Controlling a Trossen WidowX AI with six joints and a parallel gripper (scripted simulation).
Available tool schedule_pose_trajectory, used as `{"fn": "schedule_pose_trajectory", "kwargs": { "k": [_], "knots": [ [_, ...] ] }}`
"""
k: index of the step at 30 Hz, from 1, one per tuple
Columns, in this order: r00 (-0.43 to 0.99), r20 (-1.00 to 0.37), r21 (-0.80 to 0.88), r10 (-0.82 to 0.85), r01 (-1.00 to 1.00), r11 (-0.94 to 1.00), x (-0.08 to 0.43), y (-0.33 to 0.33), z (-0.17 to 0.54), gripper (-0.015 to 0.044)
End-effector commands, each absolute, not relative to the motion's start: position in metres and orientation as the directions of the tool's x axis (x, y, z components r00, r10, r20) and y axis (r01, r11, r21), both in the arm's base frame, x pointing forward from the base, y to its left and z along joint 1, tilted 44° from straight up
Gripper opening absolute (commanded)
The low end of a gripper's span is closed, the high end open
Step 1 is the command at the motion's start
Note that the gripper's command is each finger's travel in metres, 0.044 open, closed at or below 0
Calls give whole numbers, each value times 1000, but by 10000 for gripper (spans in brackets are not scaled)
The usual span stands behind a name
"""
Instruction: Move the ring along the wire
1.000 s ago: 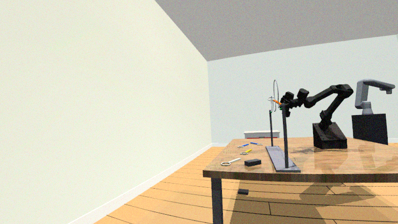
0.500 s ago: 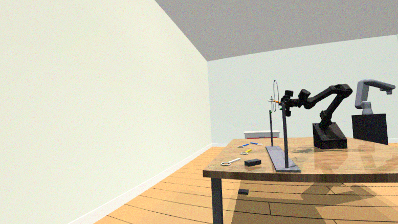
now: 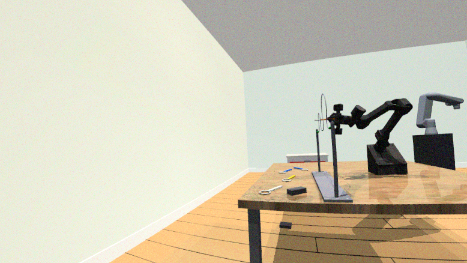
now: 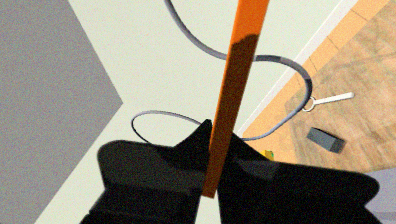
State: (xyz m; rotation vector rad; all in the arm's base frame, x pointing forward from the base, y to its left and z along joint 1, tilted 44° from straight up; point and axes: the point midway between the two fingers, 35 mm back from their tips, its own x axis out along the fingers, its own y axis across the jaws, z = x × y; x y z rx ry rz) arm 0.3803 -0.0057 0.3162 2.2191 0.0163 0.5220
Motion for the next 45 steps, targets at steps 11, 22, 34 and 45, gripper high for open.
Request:
{"fn": "schedule_pose_trajectory", "kwargs": {
  "k": [11,22,34,45],
  "knots": [
    [905,417,568,81,-190,-801,381,-15,323,-150],
    [904,420,559,77,-191,-807,382,-6,319,-150],
    [911,385,681,147,-174,-711,383,16,300,-150],
    [919,316,828,236,-145,-542,385,39,271,-150]
  ]
}}
